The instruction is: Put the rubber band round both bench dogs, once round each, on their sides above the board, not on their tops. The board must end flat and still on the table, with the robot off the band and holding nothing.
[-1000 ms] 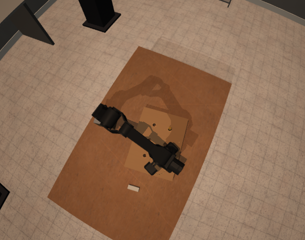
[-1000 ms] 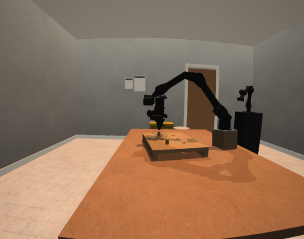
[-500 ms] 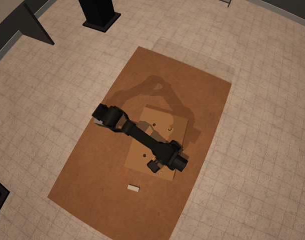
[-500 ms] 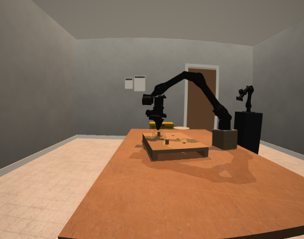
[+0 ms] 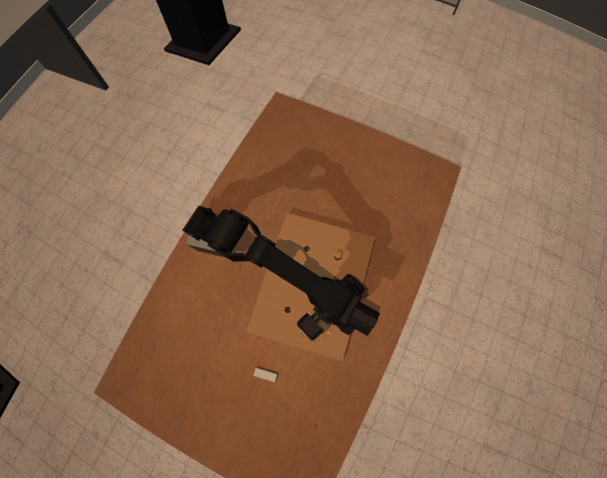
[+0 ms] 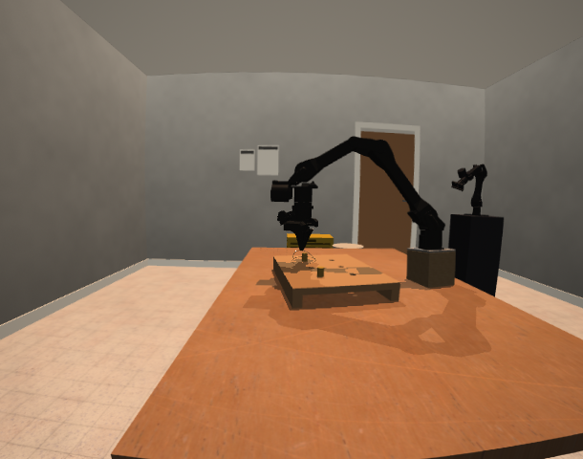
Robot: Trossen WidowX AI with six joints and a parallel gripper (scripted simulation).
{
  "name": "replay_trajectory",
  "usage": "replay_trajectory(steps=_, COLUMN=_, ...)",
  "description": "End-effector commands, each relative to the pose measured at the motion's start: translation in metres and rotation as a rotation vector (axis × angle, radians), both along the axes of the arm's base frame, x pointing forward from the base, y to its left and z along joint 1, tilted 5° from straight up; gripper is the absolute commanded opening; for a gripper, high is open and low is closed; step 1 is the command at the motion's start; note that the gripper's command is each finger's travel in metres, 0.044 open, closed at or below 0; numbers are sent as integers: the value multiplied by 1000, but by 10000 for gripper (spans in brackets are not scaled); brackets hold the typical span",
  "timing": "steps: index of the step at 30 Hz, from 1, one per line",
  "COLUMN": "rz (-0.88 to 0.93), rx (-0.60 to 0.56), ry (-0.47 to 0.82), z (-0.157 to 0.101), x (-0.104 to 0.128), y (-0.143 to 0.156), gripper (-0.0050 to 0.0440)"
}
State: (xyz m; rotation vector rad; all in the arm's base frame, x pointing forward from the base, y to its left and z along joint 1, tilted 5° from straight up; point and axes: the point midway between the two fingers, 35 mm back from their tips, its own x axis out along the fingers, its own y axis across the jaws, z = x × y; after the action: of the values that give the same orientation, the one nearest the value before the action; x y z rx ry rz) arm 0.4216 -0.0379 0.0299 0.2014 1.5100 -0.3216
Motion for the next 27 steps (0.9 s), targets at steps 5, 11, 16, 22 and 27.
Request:
replay_trajectory(steps=5, rz=-4, rx=-3, ry=-8, z=0, x=2, y=-1, gripper=-50)
replay_trajectory(steps=11, rz=-3, rx=-3, ry=-5, z=-10, x=2, y=-2, gripper=-50)
replay_trajectory(steps=16, rz=-3, rx=-3, ry=-5, z=-18, x=2, y=-3, gripper=-50)
replay_trajectory(steps=22, rz=-2, rx=-3, ry=-2, z=-24, x=1, y=-4, gripper=-50)
replay_trajectory(steps=27, rz=-2, rx=-3, ry=-2, z=-26, x=1, y=-3, gripper=-50)
